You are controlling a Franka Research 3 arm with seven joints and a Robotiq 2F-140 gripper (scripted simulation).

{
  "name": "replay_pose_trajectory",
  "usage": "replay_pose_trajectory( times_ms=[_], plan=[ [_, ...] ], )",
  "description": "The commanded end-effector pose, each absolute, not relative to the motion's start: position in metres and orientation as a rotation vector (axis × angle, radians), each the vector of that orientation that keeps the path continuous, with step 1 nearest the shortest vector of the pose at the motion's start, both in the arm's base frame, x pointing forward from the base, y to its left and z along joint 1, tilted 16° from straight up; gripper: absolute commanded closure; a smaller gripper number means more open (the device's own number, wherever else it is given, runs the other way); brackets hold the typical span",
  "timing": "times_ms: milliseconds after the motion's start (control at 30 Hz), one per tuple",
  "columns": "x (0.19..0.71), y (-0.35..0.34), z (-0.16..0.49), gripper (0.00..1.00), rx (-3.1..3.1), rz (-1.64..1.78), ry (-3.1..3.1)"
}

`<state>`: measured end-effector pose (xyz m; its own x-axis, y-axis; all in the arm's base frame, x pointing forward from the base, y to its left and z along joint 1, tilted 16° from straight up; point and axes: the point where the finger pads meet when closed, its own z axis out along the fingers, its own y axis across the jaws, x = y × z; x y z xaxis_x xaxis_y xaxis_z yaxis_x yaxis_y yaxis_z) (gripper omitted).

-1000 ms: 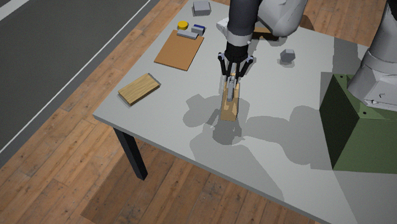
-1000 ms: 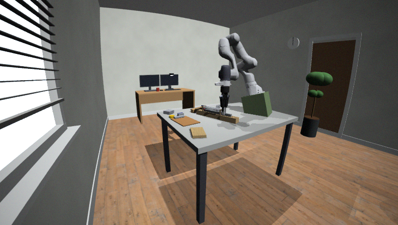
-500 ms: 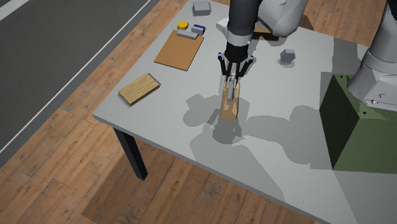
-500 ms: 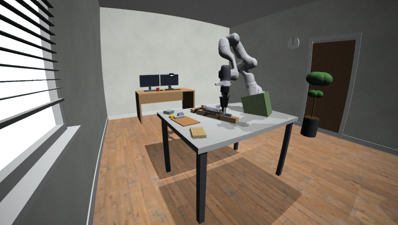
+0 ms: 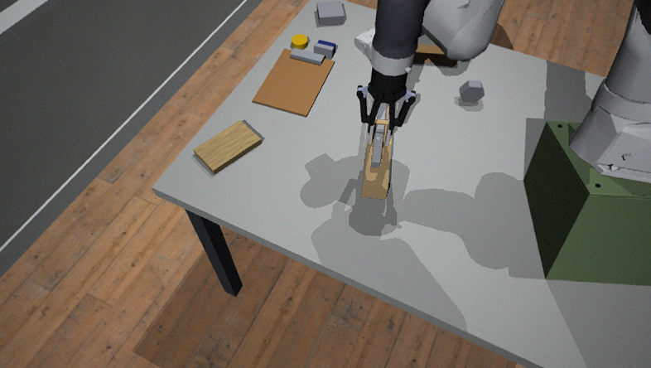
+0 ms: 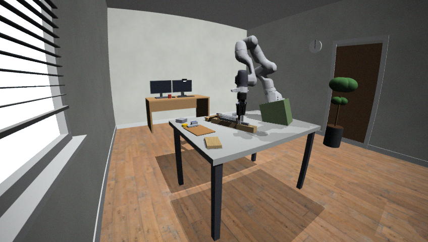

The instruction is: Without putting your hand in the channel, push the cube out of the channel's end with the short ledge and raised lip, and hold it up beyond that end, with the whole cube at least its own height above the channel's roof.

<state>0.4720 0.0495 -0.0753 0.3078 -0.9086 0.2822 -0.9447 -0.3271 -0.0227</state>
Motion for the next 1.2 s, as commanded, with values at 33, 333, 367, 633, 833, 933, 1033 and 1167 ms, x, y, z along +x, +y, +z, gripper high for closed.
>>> replay_pose_trajectory(
  times_ms=[33, 333, 367, 633, 833, 933, 1033, 1167],
  plan=[
    [0.472, 0.049, -0.075, 0.77, 2.423, 0.368, -1.72],
    [0.472, 0.049, -0.075, 0.77, 2.423, 0.368, -1.72],
    [0.472, 0.049, -0.075, 0.77, 2.423, 0.368, -1.72],
    [0.472, 0.049, -0.075, 0.77, 2.423, 0.368, -1.72],
    [0.472, 0.049, -0.075, 0.77, 2.423, 0.368, -1.72],
    [0.472, 0.049, -0.075, 0.77, 2.423, 0.368, -1.72],
    [0.472, 0.05, -0.072, 0.77, 2.423, 0.368, -1.72],
    [0.468, 0.059, -0.038, 0.77, 2.423, 0.368, -1.72]
  ],
)
